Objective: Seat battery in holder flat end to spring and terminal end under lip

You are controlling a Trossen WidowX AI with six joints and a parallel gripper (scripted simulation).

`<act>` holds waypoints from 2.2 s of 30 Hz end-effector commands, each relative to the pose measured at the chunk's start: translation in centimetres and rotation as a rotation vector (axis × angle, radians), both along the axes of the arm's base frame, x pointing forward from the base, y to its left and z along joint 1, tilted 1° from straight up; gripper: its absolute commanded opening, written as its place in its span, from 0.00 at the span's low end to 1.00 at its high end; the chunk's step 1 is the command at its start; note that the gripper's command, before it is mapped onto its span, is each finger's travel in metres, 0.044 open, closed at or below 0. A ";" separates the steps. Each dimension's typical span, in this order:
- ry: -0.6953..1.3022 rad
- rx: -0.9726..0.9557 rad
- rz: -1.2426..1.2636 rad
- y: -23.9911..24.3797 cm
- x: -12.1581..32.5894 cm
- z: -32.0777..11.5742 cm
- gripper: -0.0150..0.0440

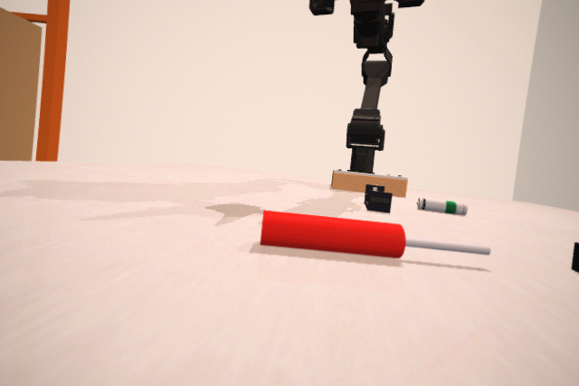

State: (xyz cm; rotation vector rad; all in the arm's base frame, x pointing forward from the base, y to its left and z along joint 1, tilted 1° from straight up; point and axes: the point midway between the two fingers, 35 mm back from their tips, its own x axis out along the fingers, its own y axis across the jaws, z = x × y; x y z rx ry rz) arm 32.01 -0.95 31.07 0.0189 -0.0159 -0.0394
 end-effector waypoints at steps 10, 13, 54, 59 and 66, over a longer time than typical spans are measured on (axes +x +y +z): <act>0.541 -0.358 0.316 7.6 3.0 -11.8 0.63; 0.730 -0.588 0.499 10.5 2.2 -16.3 0.63; 1.201 -1.274 1.292 16.0 -6.0 -30.8 0.63; 1.201 -1.274 1.292 15.9 -6.1 -31.6 0.63; 1.202 -1.274 1.292 15.9 -6.1 -31.8 0.45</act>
